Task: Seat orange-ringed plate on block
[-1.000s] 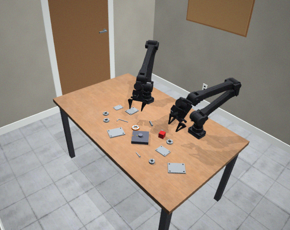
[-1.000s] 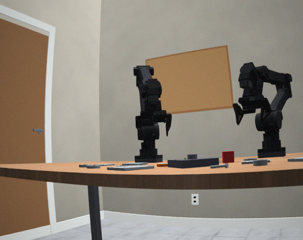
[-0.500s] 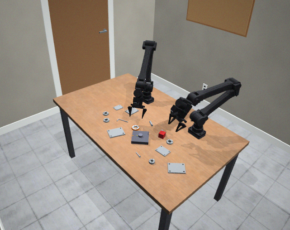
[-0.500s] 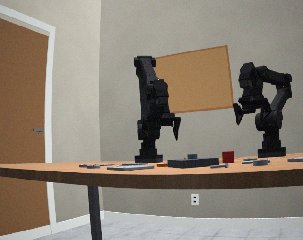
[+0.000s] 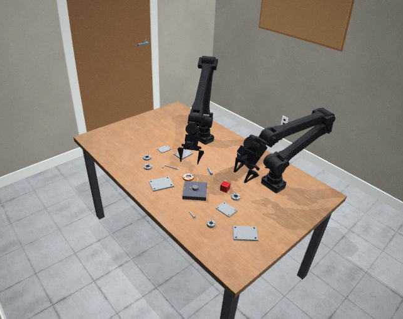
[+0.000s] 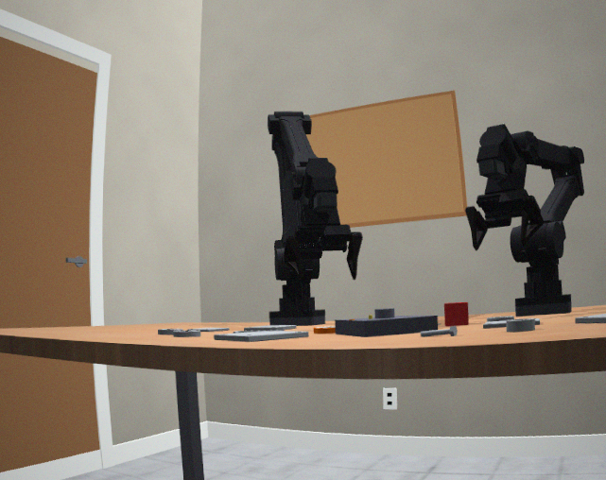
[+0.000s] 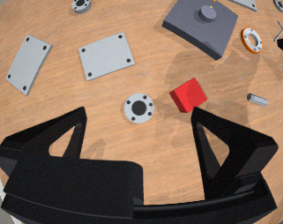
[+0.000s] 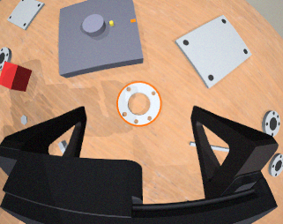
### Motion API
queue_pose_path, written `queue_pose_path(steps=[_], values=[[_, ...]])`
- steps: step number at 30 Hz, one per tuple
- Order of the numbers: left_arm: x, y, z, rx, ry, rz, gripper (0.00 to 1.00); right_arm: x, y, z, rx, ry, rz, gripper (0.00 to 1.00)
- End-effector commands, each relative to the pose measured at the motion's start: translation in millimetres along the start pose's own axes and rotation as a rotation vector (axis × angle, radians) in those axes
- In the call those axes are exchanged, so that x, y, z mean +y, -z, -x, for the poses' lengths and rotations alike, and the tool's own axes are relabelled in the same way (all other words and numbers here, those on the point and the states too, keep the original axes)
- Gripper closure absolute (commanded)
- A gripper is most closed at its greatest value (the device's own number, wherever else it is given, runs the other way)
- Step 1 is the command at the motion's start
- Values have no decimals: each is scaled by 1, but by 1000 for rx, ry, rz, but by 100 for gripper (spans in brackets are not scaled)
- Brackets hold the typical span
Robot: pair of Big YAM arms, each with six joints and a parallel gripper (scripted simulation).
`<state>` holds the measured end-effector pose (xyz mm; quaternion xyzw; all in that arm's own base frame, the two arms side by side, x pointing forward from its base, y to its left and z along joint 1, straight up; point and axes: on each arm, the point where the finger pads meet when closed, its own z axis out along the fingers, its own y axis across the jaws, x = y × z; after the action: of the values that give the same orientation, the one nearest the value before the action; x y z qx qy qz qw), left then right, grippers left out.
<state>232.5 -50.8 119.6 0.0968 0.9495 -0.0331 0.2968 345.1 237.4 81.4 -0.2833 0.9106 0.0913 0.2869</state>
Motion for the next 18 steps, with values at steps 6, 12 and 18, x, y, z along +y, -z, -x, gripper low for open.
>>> queue_pose_path(steps=[6, 12, 18], values=[[-1, 3, 10, -25, -15, -4, 0, 15, 51, 29, -264, 43, 159, 0], [-11, 9, 32, -18, -172, -23, 11, 41, 108, 33, -493, 125, 347, 0], [-30, 3, 52, 56, -410, -67, 11, 59, 145, 28, -631, 205, 464, 0]])
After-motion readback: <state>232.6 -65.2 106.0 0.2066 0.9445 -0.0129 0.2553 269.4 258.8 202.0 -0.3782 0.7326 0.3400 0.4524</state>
